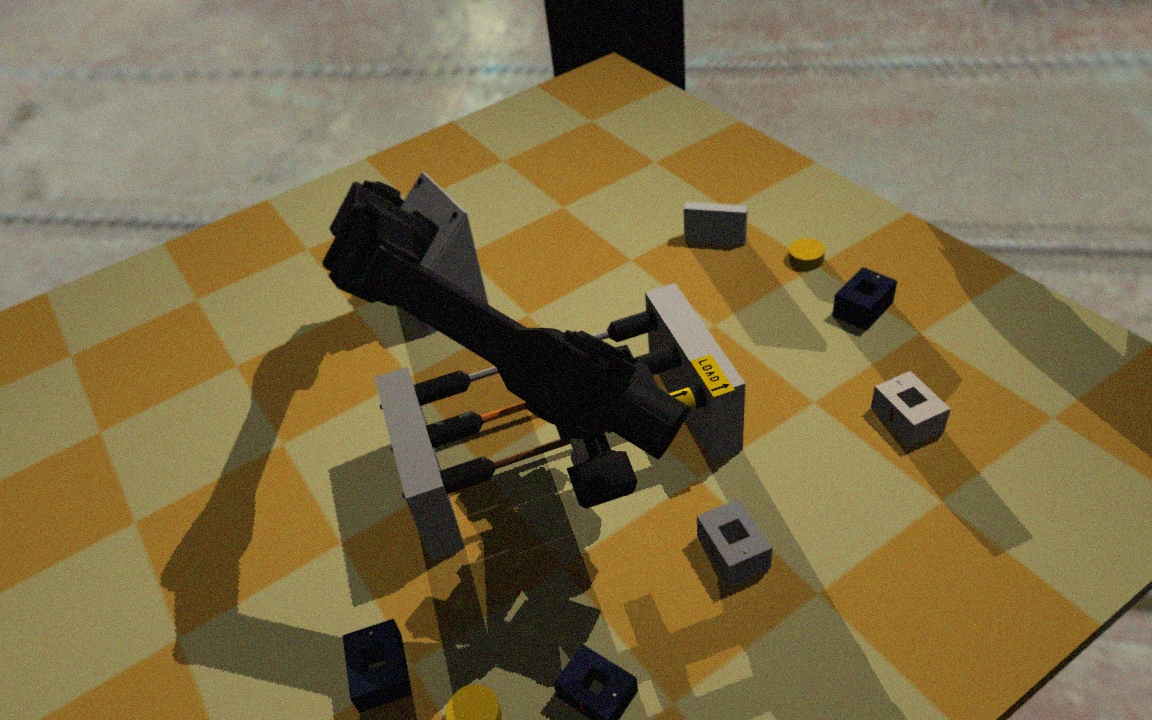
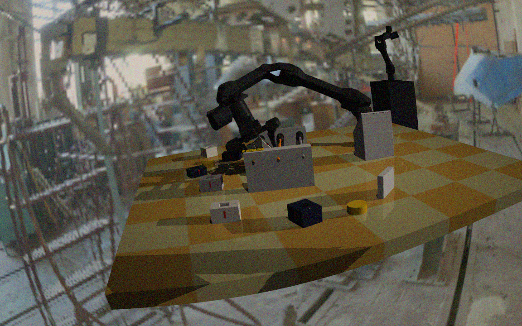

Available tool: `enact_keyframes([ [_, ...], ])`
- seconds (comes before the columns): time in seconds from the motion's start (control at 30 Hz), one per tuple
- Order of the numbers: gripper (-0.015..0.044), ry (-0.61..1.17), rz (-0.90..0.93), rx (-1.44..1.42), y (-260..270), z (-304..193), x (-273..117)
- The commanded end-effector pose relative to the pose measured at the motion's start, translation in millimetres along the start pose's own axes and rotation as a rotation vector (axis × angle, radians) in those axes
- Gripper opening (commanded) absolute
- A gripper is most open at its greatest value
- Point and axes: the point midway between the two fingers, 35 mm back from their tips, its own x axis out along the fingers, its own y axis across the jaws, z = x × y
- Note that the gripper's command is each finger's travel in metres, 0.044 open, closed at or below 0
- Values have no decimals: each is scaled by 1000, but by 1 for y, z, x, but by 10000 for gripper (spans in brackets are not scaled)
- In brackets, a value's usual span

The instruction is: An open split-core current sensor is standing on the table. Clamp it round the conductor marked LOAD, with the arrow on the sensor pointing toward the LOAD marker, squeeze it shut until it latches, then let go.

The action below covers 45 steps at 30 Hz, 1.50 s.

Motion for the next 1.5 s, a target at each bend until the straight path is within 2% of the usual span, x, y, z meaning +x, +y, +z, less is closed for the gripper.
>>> enact_keyframes([
  [0.0, 318, 0, -1, 0, 0, 0, 0],
  [0.17, 285, 0, -1, 0, 0, 0, 0],
  [0.53, 0, 0, -1, 0, 0, 0, 0],
  [1.47, 0, 0, -1, 0, 0, 0, 0],
])
